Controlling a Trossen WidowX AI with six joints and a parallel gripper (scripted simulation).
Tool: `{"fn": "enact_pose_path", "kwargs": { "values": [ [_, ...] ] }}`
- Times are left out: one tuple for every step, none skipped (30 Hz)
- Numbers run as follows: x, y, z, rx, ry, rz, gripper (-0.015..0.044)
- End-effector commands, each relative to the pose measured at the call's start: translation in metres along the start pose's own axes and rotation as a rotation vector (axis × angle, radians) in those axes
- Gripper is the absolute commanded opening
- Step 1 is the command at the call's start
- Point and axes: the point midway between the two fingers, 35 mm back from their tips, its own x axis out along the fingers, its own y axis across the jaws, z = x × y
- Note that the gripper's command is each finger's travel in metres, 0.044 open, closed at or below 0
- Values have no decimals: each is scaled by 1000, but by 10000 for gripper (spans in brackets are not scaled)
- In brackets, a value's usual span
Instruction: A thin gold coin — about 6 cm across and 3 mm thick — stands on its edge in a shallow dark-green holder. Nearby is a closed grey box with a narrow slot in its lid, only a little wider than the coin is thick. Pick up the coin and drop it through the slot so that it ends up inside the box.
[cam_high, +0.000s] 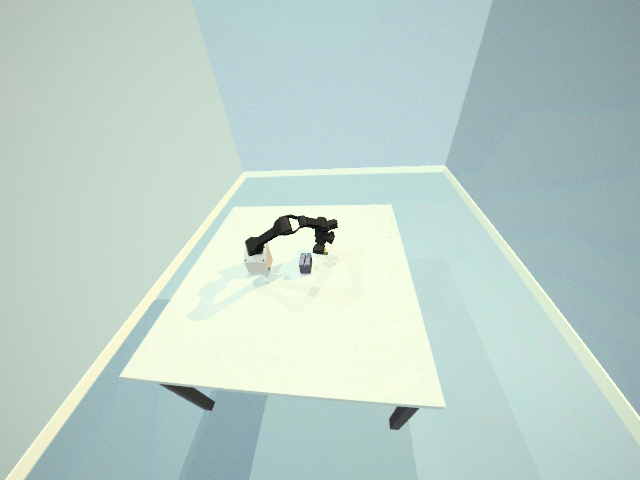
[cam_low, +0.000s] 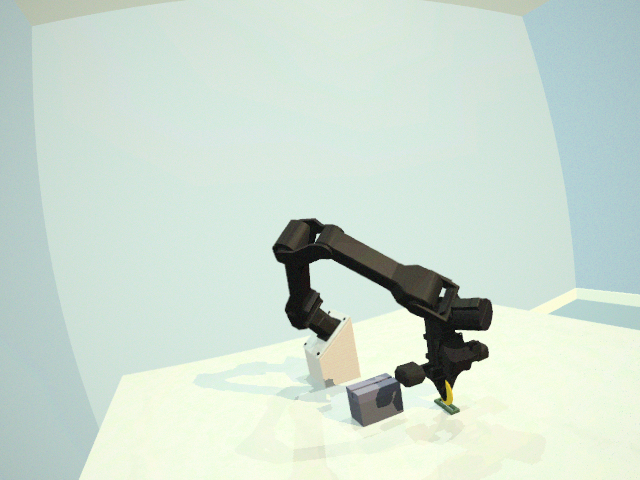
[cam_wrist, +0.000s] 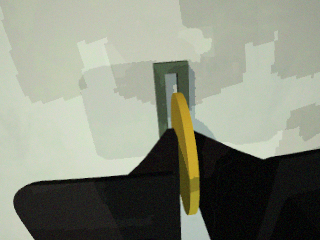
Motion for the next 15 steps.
{"fn": "enact_pose_path", "kwargs": {
  "values": [
    [-11,1,2,7,-5,5,0],
    [-14,1,3,7,-5,5,0],
    [-16,2,3,7,-5,6,0],
    [-18,2,3,7,-5,6,0],
    [-21,2,3,7,-5,6,0],
    [-23,2,3,7,-5,6,0],
    [-26,2,3,7,-5,7,0],
    [-28,2,3,7,-5,7,0],
    [-31,2,3,7,-5,7,0],
    [-34,2,3,7,-5,7,0],
    [-36,2,3,7,-5,7,0],
    [-39,2,3,7,-5,7,0],
    [-41,2,3,7,-5,7,0],
    [-44,2,3,7,-5,8,0],
    [-46,2,3,7,-5,8,0]
  ]
}}
